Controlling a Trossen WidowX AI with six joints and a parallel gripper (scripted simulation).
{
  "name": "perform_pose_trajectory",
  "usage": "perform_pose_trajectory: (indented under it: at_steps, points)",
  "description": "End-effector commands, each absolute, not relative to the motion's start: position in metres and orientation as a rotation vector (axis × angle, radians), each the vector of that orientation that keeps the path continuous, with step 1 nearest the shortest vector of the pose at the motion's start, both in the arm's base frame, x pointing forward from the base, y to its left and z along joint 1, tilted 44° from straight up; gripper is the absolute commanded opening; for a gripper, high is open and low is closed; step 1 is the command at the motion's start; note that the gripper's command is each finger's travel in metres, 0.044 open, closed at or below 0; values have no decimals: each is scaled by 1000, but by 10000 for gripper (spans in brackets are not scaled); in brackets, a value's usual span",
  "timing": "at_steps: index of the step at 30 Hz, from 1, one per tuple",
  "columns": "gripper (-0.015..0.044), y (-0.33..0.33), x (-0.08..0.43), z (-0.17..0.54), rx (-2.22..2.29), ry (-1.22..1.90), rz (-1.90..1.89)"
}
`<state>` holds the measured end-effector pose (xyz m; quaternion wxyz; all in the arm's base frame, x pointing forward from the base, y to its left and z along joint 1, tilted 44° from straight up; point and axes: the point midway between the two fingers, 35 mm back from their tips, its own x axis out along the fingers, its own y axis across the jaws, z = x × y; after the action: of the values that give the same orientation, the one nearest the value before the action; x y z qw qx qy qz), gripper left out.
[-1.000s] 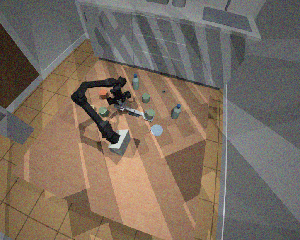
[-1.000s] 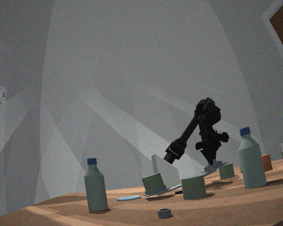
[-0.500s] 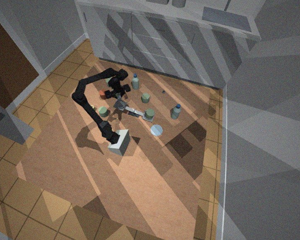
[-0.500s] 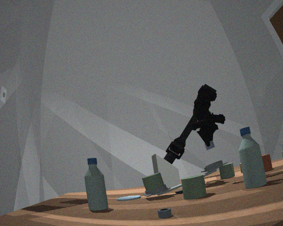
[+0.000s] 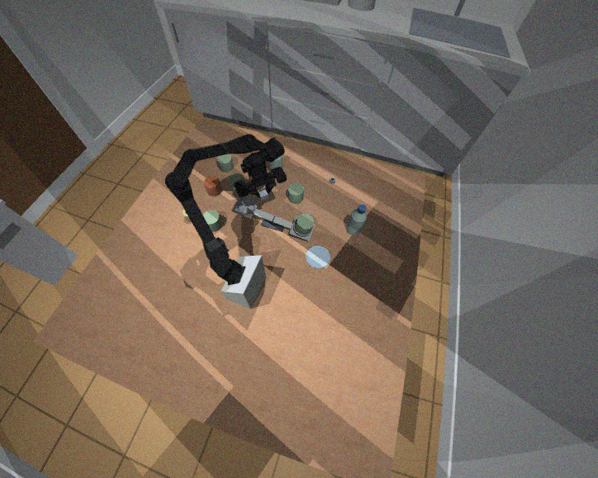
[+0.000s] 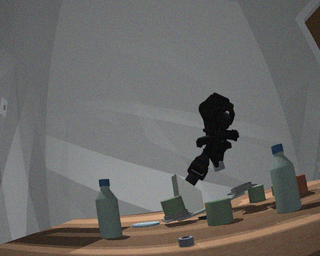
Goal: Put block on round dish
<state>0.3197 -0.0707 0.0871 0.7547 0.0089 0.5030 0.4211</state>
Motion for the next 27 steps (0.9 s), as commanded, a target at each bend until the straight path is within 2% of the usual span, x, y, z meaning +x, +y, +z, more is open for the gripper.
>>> perform_pose_trajectory:
  at_steps: [1, 15, 27]
  points:
    - [0, -97, 315, 54, 23, 1116, 911]
    - [0, -172, 270, -72, 20, 1123, 915]
    - [0, -194, 208, -167, 25, 1089, 943]
